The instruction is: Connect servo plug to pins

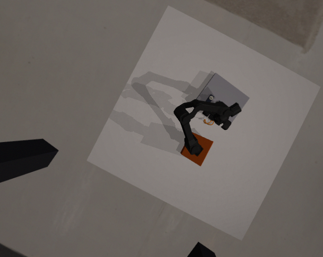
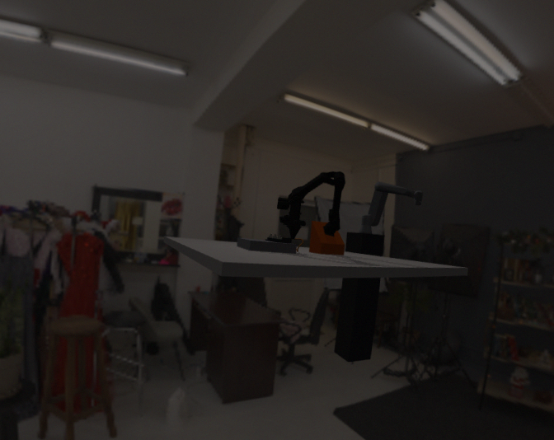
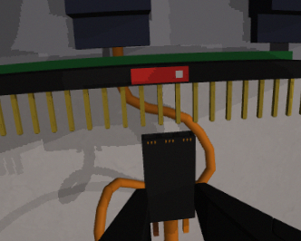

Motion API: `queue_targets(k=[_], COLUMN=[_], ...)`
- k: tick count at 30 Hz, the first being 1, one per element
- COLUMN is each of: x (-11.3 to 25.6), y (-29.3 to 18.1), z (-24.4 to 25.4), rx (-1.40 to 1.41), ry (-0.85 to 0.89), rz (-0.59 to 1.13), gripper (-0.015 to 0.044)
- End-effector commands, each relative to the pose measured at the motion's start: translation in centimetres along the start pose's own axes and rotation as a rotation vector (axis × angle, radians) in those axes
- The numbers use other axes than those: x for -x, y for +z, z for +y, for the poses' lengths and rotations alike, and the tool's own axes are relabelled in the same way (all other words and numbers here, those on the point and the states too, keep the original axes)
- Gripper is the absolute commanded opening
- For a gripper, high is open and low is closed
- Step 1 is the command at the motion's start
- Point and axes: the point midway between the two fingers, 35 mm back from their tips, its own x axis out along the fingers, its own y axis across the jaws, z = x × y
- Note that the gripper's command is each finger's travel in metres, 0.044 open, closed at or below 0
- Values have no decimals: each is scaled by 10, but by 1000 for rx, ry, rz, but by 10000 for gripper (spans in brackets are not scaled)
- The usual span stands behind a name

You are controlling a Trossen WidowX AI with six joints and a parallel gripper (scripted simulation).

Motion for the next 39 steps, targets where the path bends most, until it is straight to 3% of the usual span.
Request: queue_targets(k=[1, 39], x=[-1, 0], y=[4, 24], z=[2, 0], rx=[-4, -3], ry=[4, 4], rz=[1, 0], gripper=[0, 0])
